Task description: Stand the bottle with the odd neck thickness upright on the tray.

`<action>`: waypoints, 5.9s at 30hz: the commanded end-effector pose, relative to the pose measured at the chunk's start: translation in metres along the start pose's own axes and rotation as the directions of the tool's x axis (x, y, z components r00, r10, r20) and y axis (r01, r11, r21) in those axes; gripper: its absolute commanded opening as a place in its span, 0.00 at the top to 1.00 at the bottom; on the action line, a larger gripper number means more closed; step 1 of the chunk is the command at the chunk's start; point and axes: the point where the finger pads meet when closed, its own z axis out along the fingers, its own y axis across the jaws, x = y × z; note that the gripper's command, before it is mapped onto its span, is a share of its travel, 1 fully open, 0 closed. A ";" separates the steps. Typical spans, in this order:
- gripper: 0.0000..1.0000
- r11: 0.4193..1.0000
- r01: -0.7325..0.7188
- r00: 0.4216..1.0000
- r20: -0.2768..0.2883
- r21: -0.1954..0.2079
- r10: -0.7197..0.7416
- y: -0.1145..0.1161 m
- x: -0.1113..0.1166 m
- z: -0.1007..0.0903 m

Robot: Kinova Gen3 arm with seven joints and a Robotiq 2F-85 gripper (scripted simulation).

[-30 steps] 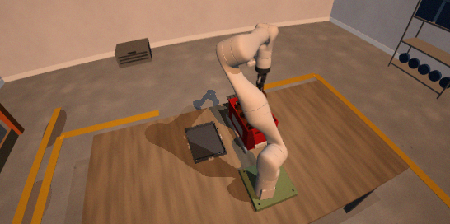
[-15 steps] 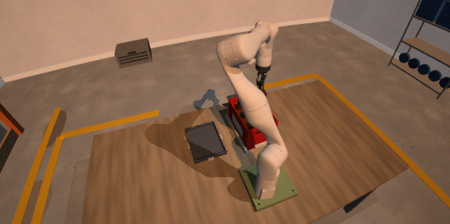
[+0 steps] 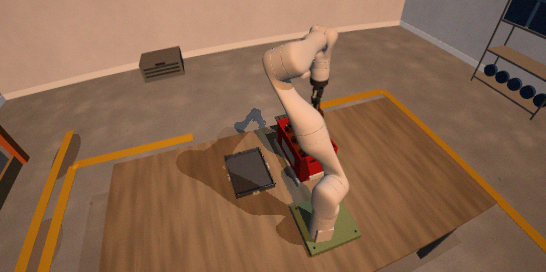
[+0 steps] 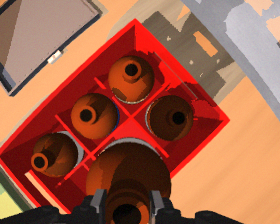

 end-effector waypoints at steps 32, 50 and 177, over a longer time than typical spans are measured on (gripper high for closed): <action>1.00 1.000 0.000 1.000 -0.001 -0.001 0.000 0.000 0.000 -0.001; 1.00 1.000 0.000 1.000 -0.001 -0.001 0.000 -0.001 0.002 -0.001; 1.00 1.000 0.000 1.000 -0.001 -0.001 0.000 -0.114 0.124 -0.001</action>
